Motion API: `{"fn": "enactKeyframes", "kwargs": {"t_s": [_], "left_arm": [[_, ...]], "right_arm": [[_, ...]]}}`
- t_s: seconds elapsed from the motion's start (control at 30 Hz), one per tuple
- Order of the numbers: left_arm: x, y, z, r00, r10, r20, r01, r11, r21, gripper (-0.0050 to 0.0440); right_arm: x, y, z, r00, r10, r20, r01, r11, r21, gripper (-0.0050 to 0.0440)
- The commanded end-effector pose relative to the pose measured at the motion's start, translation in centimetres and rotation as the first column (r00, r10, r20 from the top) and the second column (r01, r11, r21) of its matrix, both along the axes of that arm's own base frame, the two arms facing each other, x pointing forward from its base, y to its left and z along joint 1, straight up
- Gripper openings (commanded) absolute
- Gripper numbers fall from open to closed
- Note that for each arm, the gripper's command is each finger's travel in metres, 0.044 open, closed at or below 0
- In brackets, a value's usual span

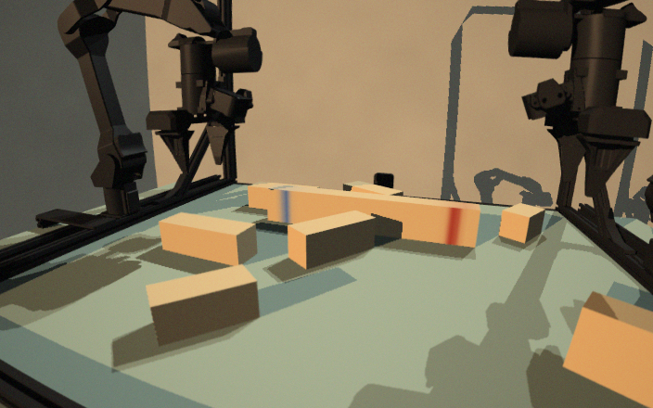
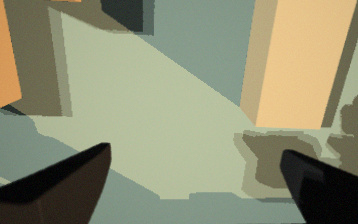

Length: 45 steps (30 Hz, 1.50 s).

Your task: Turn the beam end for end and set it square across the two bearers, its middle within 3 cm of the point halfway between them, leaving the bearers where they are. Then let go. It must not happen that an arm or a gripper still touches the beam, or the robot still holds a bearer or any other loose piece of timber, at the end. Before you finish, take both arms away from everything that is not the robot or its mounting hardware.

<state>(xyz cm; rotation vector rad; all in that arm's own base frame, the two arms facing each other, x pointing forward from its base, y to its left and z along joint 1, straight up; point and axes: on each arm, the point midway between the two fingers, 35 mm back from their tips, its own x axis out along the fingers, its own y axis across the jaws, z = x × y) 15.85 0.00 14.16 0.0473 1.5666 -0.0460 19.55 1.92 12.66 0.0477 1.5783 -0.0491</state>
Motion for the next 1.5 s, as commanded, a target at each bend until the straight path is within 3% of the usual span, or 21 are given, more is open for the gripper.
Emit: {"fn": "enactKeyframes", "kwargs": {"t_s": [0.0,1.47], "left_arm": [[-0.1,0.0,-0.1,1.000,-0.002,-0.004,0.002,1.000,-0.001,0.0440],[-0.1,0.0,-0.1,1.000,-0.002,-0.004,0.002,1.000,-0.001,0.0440]], "right_arm": [[1.1,0.4,-0.1,1.000,0.000,0.008,0.000,1.000,0.001,0.0410],[9.5,4.3,-2.1,1.000,0.000,0.008,0.000,1.000,0.001,0.0410]]}}
